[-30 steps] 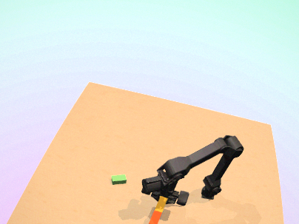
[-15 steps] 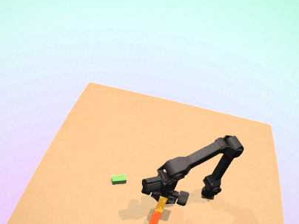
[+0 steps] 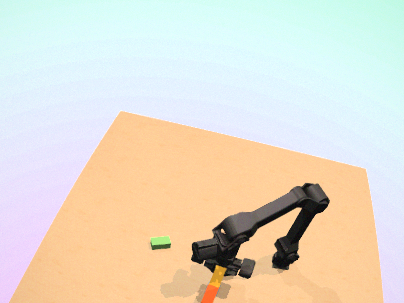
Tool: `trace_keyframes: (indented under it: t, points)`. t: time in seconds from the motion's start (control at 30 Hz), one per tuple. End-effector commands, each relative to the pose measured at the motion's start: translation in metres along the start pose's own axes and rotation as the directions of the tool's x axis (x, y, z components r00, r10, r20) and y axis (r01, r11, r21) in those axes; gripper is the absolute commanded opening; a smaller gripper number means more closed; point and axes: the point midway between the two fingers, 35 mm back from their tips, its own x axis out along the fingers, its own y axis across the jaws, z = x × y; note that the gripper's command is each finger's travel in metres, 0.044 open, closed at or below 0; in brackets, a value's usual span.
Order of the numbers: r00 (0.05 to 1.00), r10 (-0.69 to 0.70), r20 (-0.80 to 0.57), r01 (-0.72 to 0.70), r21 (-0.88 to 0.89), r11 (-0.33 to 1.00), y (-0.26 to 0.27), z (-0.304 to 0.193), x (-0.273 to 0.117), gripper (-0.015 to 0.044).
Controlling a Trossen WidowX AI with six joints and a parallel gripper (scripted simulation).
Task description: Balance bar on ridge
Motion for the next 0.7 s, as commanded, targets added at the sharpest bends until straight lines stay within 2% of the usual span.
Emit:
trace_keyframes:
  t: [0.0, 0.67]
  points:
    - [1.0, 0.001, -0.001, -0.001, -0.003, 1.0, 0.0002, -0.0001, 0.0012, 0.0]
    - [1.0, 0.001, -0.001, -0.001, -0.003, 1.0, 0.0001, 0.0002, 0.0029, 0.0]
